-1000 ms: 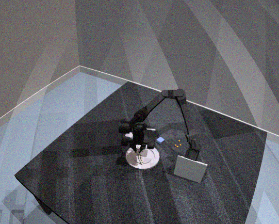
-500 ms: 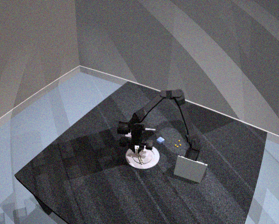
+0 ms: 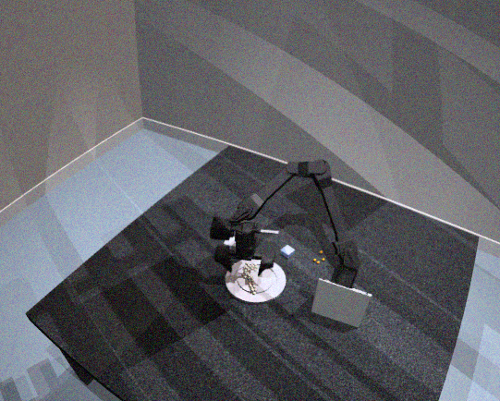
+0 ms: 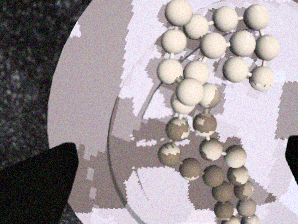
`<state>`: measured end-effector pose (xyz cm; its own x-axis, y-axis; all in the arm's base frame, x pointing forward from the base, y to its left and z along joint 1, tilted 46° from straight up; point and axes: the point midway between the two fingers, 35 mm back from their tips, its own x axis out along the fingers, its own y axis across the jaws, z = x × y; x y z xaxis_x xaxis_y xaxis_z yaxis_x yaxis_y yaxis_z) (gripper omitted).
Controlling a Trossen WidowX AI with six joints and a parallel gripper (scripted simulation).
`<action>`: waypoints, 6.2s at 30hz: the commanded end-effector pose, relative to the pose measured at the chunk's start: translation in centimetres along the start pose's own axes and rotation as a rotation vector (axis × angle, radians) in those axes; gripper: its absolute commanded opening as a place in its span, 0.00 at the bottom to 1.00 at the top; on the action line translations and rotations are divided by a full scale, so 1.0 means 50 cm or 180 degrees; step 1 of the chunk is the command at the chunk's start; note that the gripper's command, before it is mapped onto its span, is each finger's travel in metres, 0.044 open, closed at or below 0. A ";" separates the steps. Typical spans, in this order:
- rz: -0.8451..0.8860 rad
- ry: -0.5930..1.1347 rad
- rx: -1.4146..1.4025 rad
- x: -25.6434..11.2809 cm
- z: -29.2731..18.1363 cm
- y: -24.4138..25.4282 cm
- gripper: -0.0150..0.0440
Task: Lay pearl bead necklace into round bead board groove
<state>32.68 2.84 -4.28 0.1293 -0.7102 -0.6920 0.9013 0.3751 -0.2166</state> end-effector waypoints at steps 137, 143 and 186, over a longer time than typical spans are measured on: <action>-0.0007 0.0008 -0.1947 0.017 0.106 -0.105 0.25; 0.0021 0.0014 -0.1922 0.012 0.107 -0.100 0.43; -0.0005 0.0010 -0.1947 -0.010 0.105 -0.103 1.00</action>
<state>30.10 -1.84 0.77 0.1261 -0.7088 -0.6940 0.4968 0.6507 -0.5743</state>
